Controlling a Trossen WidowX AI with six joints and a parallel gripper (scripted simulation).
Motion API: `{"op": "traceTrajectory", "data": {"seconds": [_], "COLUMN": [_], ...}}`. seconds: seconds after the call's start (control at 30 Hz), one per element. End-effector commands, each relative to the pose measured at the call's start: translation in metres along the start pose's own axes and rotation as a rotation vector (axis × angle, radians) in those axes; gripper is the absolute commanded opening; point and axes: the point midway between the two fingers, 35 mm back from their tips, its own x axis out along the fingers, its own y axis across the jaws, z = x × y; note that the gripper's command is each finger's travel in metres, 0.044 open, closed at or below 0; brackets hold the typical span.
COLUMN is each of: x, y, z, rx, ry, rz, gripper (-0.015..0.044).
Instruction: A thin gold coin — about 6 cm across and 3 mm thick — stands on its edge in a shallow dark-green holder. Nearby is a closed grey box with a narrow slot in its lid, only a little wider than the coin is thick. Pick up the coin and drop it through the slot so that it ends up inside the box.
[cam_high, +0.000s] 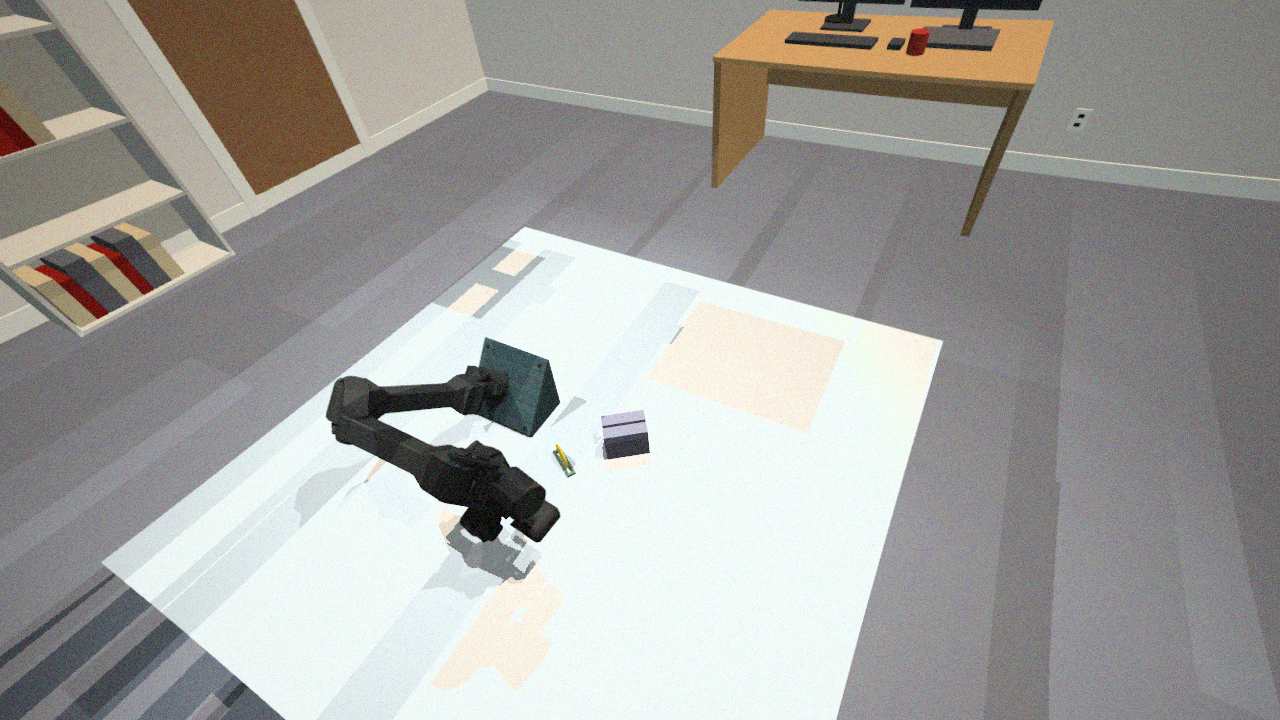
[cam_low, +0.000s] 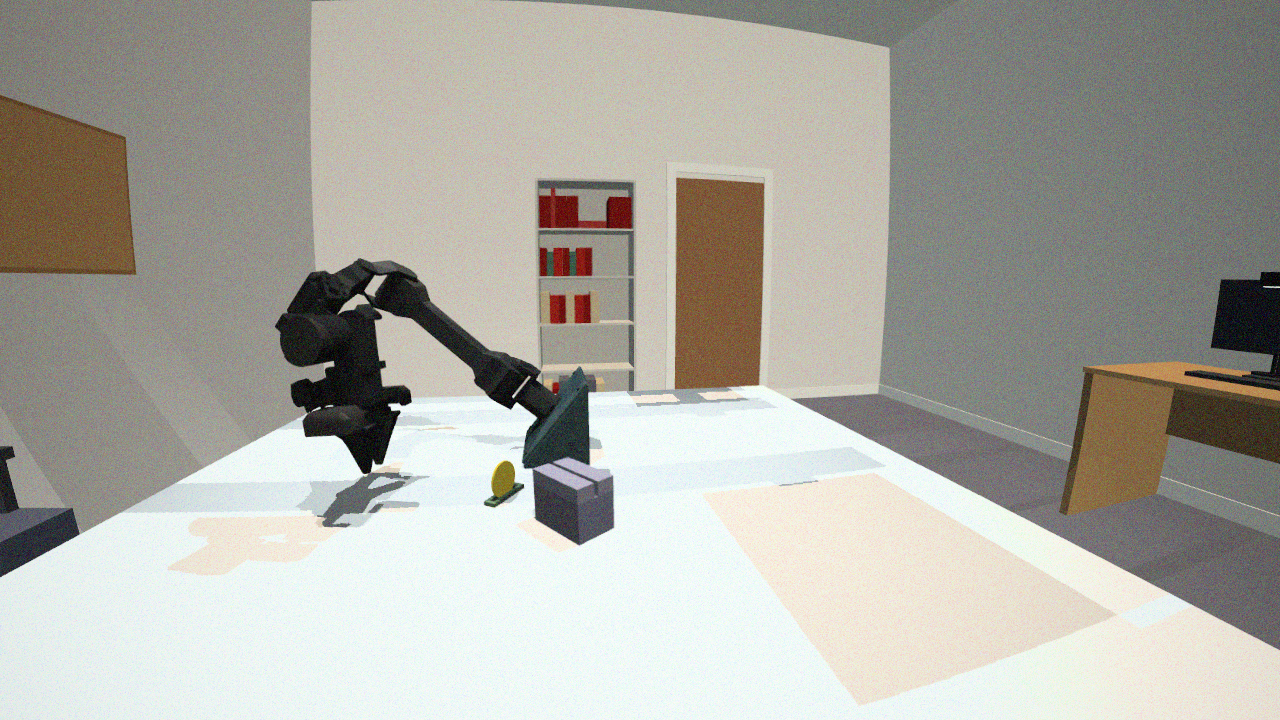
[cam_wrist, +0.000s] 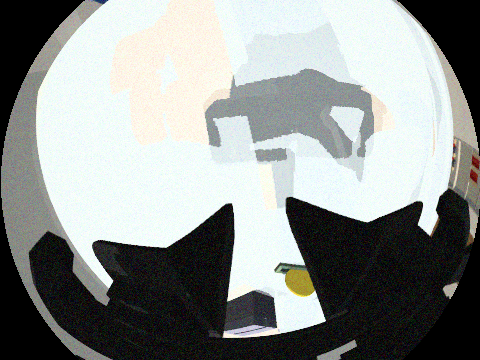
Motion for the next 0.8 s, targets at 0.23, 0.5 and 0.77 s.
{"op": "traceTrajectory", "data": {"seconds": [0.23, 0.5, 0.77], "x": [-0.037, -0.044, -0.012], "y": [-0.044, -0.06, -0.06], "z": [-0.149, -0.177, -0.174], "rx": [-0.939, -1.152, -1.151], "ry": [0.022, -0.019, -0.02], "rz": [-0.047, -0.067, -0.067], "gripper": [0.0161, 0.0161, 0.0161]}}
